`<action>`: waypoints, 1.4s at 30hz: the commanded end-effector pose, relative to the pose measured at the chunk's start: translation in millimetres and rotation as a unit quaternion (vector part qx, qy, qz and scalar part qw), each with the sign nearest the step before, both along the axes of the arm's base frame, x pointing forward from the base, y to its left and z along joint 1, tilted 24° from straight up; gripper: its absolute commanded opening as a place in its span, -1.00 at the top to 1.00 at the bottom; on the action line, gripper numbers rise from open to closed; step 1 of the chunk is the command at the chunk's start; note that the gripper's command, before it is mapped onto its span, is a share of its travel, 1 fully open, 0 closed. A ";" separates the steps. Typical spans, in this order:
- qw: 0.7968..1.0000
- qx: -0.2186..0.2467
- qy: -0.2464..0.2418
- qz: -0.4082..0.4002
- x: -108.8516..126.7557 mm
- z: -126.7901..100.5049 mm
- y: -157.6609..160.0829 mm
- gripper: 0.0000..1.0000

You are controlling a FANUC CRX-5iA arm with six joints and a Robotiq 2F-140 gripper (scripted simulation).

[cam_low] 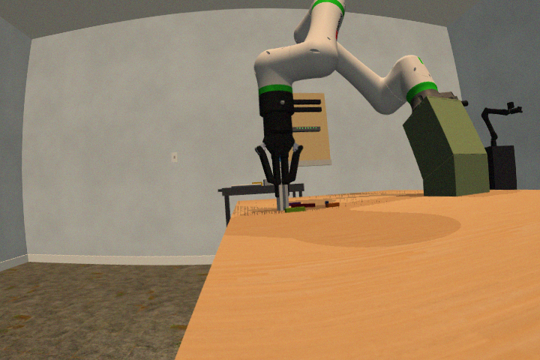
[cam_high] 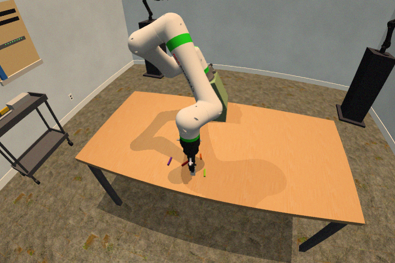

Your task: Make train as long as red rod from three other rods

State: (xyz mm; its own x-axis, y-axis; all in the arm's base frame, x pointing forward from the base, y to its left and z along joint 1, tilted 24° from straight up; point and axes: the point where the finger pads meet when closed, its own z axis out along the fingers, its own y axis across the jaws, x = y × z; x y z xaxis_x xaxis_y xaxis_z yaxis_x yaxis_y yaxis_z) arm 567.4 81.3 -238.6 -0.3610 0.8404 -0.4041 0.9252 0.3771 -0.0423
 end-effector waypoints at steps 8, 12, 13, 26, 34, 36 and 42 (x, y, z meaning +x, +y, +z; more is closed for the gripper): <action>1.000 0.000 0.000 0.000 0.1 0.1 0.2 0.94; 1.000 0.000 0.000 0.000 0.0 1.5 0.7 0.94; 1.000 0.000 0.000 0.000 -0.3 3.1 1.4 0.94; 1.000 0.000 0.000 0.000 -8.2 64.8 27.7 0.94; 1.000 0.000 0.000 0.000 -11.6 91.4 39.0 0.94; 1.000 0.000 0.000 0.000 -11.6 91.4 39.1 0.94; 1.000 0.000 0.000 0.000 -11.6 91.4 39.1 0.94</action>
State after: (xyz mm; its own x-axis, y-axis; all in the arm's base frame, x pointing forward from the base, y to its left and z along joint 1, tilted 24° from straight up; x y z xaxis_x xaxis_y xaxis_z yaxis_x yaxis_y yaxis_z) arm 555.7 120.1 -147.5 -0.3610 0.8404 -0.4041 0.9252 0.3771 -0.0424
